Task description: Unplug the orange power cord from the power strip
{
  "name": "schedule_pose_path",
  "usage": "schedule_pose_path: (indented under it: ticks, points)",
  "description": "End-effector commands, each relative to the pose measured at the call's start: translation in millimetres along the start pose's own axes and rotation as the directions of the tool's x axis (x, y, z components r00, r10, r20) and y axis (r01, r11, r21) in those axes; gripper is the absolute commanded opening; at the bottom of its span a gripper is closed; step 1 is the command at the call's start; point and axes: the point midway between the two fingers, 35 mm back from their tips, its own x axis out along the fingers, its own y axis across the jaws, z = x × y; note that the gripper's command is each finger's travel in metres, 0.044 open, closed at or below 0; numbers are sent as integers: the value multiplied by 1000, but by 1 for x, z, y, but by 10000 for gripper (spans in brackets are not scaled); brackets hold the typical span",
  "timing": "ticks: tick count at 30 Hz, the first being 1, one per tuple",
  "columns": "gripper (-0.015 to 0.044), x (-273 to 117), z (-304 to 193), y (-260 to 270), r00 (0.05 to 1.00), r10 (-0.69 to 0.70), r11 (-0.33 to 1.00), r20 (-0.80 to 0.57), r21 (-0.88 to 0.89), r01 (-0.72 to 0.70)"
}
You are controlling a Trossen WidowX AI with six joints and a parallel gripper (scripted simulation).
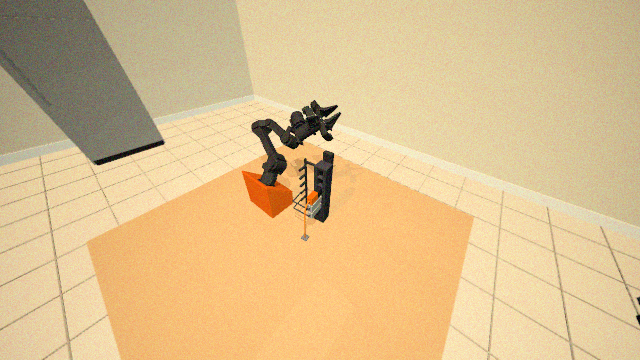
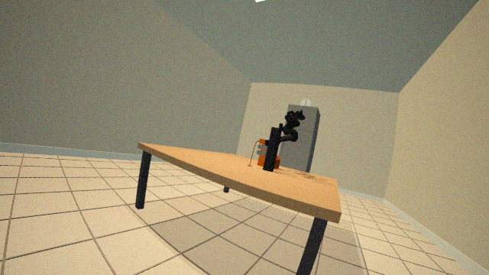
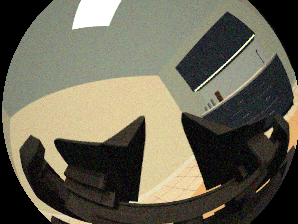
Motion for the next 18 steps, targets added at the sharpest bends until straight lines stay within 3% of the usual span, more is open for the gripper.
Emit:
schedule_pose_path:
  ticks: [1,5,9,18]
  points:
    - [160,22,12,-49,974,-227,952,11,-208,224]
    - [160,27,19,-100,899,-439,868,2,-257,425]
    - [160,17,26,-164,734,-679,709,-22,-278,648]
    - [160,-33,36,-251,331,-939,345,-97,-275,897]
